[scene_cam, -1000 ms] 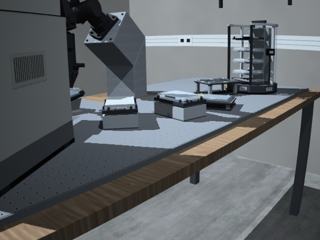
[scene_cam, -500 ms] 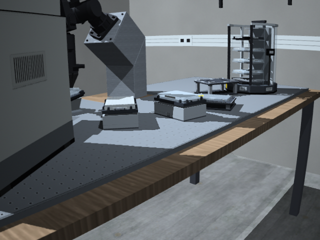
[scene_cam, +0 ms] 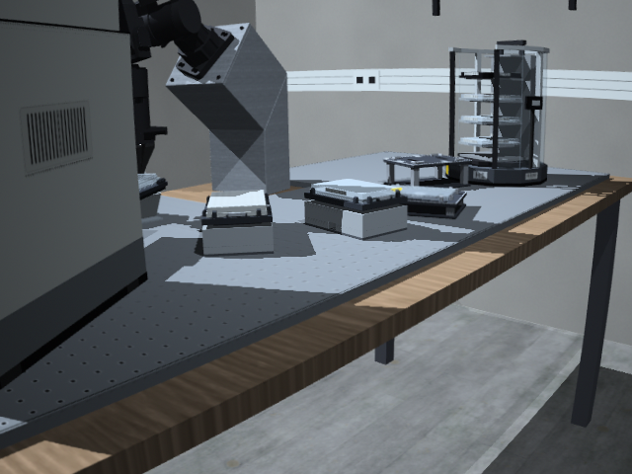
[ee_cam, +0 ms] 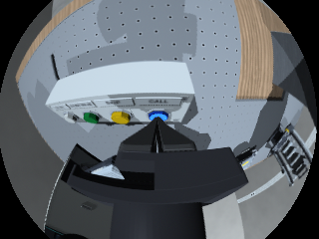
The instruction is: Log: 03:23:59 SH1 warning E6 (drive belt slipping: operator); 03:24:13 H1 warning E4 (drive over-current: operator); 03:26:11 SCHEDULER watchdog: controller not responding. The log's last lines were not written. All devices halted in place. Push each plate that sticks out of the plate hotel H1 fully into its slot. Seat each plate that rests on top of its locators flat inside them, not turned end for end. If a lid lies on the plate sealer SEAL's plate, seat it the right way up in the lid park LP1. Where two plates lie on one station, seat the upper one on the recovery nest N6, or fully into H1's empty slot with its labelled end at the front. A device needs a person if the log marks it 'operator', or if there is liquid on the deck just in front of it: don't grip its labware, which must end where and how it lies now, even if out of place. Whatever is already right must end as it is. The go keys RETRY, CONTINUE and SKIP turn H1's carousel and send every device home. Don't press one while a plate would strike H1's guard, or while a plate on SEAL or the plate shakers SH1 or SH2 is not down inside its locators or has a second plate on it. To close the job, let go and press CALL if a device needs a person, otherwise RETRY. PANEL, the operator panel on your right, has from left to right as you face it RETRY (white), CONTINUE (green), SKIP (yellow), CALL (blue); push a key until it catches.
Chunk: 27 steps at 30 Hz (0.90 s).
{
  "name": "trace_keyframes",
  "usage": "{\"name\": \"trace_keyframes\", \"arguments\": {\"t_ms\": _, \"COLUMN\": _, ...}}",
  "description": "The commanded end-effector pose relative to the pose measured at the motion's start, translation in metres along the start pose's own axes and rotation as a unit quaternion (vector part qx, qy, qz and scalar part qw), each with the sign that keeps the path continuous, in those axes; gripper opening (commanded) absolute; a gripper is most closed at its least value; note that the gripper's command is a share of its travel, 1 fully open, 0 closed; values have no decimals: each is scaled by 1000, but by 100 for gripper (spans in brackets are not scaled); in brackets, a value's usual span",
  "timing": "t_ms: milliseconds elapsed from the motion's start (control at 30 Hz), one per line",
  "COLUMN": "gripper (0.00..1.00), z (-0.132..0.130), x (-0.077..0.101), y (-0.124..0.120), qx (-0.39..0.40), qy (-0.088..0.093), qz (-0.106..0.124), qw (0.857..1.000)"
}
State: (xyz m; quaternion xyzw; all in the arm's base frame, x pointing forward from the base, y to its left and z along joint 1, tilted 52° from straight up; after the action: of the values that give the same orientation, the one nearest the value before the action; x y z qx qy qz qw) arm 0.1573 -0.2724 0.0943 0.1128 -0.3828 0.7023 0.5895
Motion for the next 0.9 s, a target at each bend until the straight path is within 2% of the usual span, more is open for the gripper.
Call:
{"name": "trace_keyframes", "arguments": {"t_ms": 0, "gripper": 0, "z": -2, "x": 7, "y": -2, "qx": -3, "qy": -2, "qz": 1, "qw": 1000}}
{"name": "trace_keyframes", "arguments": {"t_ms": 867, "gripper": 0, "z": 0, "x": 55, "y": -3, "qx": -3, "qy": 1, "qz": 3, "qw": 1000}}
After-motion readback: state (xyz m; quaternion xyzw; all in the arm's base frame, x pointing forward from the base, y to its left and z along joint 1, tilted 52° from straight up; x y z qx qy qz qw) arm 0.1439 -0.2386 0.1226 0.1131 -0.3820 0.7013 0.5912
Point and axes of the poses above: the point where the finger pads meet when closed, its own x axis back along the fingers, its own z axis across the jaws, y = z × x, the point moved 4 cm from there along x, back along the fingers, and after that the axes turned 13 degrees about -x, right-handed, at the moved point
